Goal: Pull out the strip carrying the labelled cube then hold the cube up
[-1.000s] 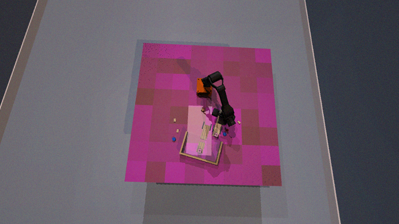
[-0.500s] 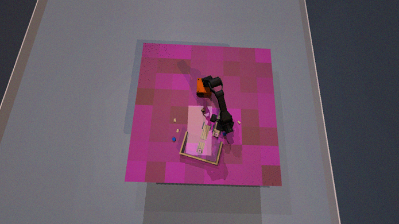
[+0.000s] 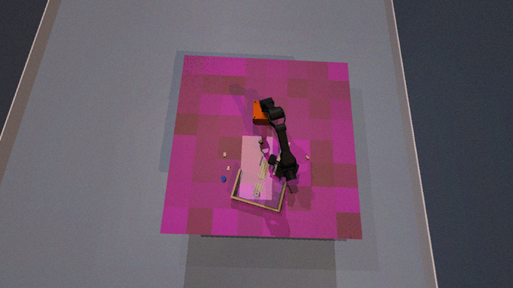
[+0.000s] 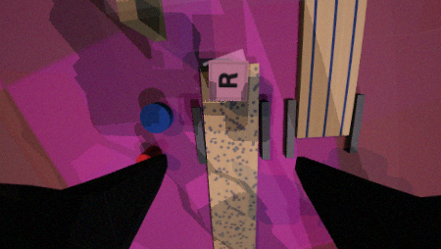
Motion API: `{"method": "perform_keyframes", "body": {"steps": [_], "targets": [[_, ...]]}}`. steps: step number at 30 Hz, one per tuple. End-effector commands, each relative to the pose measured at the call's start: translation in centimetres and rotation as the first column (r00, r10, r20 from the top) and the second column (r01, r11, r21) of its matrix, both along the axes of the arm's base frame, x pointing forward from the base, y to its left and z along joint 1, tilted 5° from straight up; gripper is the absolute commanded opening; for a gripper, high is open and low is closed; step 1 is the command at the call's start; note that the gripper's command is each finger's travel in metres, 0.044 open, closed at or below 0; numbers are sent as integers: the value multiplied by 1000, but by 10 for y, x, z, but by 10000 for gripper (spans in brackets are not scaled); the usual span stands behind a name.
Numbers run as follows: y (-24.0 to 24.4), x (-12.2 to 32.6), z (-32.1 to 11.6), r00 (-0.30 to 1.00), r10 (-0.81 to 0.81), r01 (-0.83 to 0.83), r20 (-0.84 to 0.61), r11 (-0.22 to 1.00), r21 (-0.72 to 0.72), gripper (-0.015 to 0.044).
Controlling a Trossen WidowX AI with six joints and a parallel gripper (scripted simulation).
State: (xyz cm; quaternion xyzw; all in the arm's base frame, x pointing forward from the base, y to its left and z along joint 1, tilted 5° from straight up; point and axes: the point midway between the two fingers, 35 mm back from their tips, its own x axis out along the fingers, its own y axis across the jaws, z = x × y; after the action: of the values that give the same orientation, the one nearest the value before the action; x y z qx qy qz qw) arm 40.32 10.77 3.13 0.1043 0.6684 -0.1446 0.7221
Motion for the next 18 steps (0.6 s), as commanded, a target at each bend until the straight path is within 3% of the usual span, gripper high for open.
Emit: {"method": "perform_keyframes", "body": {"steps": [1,13,18], "targets": [[-5,15,2,1000,2,-2,-1,1000,-2,440],[-16,50,8,1000,2,-2,2,1000,-3,440],[-16,51,3,1000,2,-2,2,1000,-4,309]]}}
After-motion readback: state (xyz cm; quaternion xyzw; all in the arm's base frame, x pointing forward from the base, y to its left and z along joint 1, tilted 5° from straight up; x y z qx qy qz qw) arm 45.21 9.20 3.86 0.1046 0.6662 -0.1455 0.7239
